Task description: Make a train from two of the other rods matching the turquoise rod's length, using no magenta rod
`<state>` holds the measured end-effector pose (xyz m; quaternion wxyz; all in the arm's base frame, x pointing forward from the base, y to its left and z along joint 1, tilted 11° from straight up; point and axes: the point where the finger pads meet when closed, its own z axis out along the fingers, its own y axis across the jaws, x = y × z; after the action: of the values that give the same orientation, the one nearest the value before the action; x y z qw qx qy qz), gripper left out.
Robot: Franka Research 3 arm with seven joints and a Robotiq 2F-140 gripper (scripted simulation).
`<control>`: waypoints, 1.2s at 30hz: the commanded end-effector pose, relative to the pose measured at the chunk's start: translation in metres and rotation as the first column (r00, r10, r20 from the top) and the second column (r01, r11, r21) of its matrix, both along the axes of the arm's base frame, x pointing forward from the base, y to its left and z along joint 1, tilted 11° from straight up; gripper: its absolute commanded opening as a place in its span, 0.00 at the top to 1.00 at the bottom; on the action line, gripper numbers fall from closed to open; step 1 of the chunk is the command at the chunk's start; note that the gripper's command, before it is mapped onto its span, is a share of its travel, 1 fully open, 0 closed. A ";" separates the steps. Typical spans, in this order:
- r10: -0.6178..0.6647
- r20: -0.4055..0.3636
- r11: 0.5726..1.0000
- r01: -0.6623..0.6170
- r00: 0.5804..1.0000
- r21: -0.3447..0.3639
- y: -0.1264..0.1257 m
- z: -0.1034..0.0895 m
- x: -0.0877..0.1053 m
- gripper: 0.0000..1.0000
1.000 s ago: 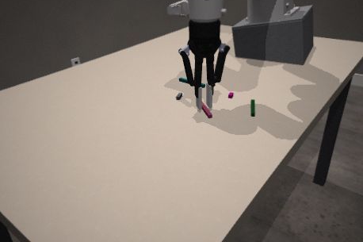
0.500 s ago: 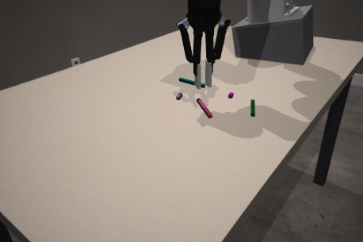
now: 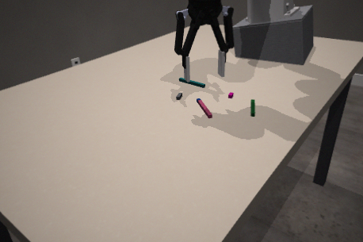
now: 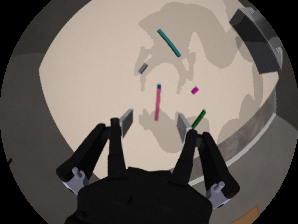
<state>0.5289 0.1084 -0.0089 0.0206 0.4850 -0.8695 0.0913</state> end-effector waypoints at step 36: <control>-0.014 -0.005 1.000 0.014 1.000 -0.003 0.009 0.058 -0.005 0.00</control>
<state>0.5298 0.1166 0.0405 0.0167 0.4885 -0.8673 0.0937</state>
